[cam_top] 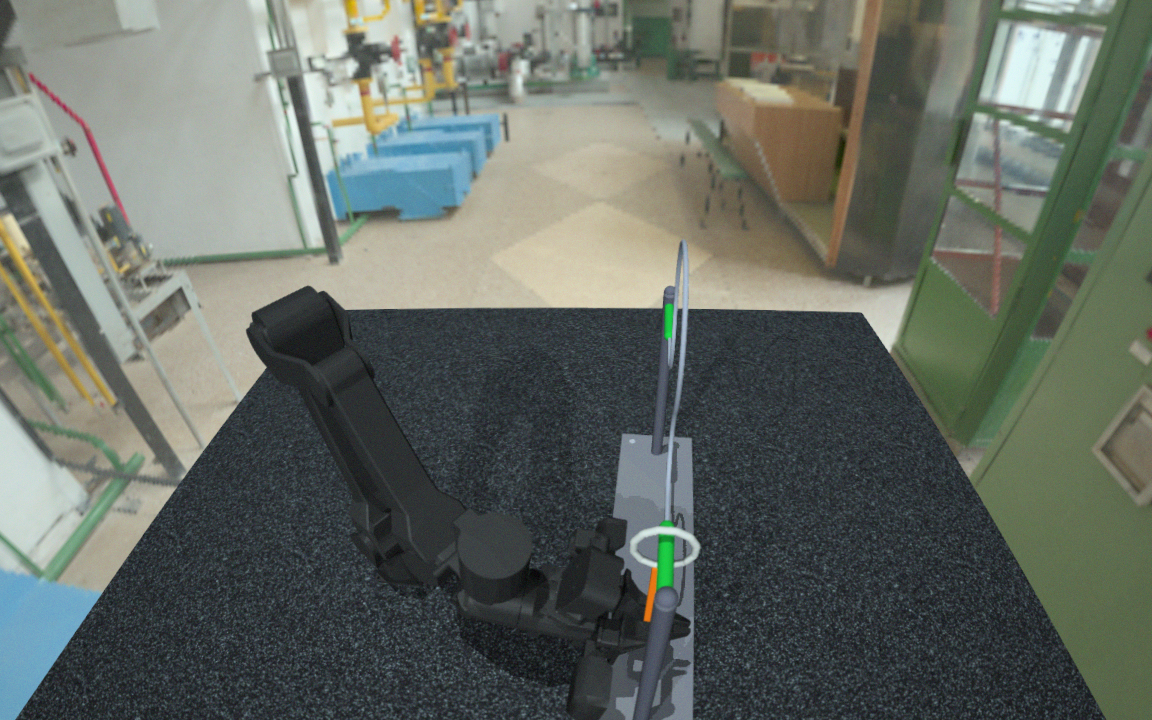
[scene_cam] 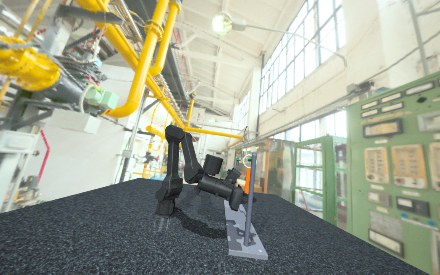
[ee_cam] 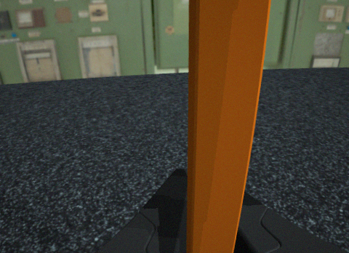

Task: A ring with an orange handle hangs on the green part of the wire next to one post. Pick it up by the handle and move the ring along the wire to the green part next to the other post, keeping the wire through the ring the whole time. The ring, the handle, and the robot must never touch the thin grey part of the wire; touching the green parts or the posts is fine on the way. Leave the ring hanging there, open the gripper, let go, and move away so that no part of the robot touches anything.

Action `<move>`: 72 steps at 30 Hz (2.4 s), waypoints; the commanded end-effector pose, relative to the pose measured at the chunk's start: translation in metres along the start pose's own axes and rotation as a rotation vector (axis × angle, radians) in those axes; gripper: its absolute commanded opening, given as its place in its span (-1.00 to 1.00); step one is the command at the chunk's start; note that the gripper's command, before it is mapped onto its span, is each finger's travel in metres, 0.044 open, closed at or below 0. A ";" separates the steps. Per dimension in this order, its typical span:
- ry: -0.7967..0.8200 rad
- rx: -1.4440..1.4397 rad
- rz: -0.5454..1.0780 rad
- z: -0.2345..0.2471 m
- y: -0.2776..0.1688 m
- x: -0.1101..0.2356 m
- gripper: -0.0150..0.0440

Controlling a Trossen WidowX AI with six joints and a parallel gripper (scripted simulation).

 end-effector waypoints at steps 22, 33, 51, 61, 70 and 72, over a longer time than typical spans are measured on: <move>0.003 0.011 -0.012 0.000 0.006 0.000 -1.00; 0.004 0.010 -0.011 0.005 0.006 0.000 -1.00; 0.009 0.000 -0.008 0.024 0.006 -0.001 -1.00; 0.016 -0.028 -0.007 0.037 0.006 -0.001 -1.00; 0.029 -0.091 -0.007 0.053 0.007 -0.001 -1.00; 0.034 -0.113 -0.007 0.058 0.007 -0.001 -1.00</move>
Point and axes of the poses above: the point midway between the two fingers, 35 mm back from their tips, its own x axis back along the fingers, its own z axis across the jaws, y = z × x, the point moved 2 cm from there along x, back along the fingers, and after that the axes turned 1 degree about -x, right-handed, at the moved point
